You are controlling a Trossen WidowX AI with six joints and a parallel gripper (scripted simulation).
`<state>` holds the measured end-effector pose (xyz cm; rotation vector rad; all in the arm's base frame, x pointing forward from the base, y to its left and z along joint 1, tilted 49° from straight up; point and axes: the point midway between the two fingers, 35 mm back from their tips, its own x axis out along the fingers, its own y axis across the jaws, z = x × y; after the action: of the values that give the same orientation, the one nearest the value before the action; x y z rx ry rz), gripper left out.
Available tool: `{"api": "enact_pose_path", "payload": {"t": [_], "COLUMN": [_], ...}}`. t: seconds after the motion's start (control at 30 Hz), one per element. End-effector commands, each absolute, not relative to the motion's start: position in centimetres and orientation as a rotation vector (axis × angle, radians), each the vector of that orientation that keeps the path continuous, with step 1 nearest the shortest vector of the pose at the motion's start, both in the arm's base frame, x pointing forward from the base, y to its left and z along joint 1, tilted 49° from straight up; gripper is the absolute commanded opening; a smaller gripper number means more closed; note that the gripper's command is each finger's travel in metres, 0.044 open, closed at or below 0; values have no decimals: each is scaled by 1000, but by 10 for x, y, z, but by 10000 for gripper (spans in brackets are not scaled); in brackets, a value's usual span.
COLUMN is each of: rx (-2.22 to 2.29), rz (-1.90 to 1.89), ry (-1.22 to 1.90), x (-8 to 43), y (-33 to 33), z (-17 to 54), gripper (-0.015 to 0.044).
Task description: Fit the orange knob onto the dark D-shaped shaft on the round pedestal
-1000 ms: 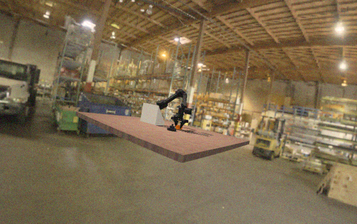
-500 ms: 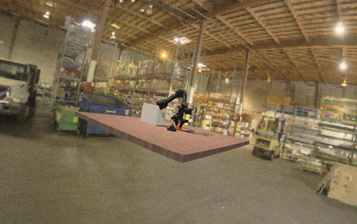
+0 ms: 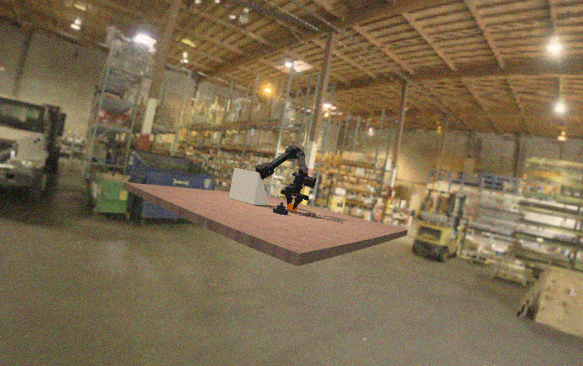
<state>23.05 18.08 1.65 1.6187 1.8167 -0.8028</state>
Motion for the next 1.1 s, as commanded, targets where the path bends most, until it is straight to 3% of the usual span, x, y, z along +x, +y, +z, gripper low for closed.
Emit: {"api": "enact_pose_path", "payload": {"t": [0.0,1.07], "rx": [1577,1238], "rz": [-839,-1111], "ry": [1770,1420], "x": [231,232], "y": [182,194], "z": [22,52], "gripper": [179,179]}}
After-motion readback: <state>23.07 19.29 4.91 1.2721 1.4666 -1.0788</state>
